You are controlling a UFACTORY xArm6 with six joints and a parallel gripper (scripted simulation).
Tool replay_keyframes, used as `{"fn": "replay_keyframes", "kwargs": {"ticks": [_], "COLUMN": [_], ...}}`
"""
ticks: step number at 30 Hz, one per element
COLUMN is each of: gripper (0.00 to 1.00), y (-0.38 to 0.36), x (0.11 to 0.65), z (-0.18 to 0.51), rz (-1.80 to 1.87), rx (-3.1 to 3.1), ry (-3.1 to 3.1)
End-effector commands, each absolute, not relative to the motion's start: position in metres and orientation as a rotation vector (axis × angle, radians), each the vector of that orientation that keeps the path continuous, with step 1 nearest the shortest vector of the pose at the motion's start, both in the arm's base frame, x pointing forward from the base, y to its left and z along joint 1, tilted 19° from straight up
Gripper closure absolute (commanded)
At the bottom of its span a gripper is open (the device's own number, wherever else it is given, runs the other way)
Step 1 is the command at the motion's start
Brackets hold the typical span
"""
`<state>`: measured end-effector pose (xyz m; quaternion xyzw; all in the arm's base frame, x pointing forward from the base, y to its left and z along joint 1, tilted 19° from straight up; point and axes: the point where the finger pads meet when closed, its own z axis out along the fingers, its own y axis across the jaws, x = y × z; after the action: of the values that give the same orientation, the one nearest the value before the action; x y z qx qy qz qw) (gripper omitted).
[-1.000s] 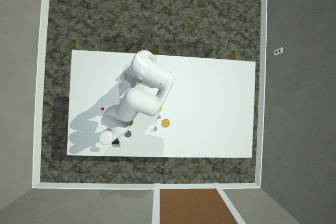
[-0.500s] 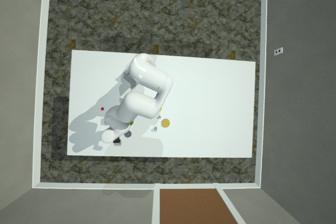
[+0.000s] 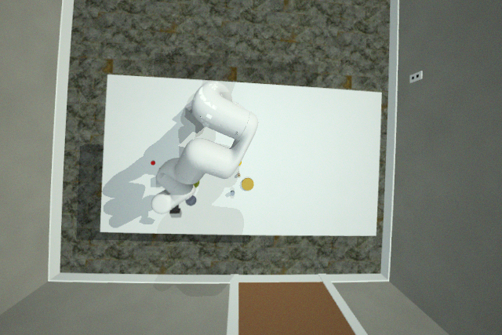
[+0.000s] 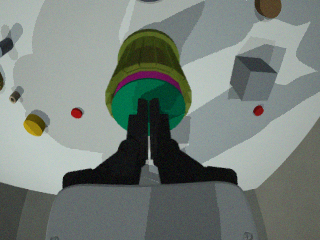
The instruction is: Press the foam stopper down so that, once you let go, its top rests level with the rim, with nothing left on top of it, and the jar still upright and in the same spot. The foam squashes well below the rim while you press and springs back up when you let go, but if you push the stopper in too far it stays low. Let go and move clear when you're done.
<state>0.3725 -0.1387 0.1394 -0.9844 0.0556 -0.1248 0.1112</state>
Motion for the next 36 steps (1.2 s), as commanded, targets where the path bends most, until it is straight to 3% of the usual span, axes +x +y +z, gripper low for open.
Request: {"fn": "replay_keyframes", "kwargs": {"ticks": [1,36], "gripper": [1.00,1.00], "y": [-0.139,-0.137], "x": [0.374,0.377], "z": [0.140,0.128], "rz": [-0.371,-0.371], "rx": [-2.892,-2.892], "ry": [0.163,0.163]}}
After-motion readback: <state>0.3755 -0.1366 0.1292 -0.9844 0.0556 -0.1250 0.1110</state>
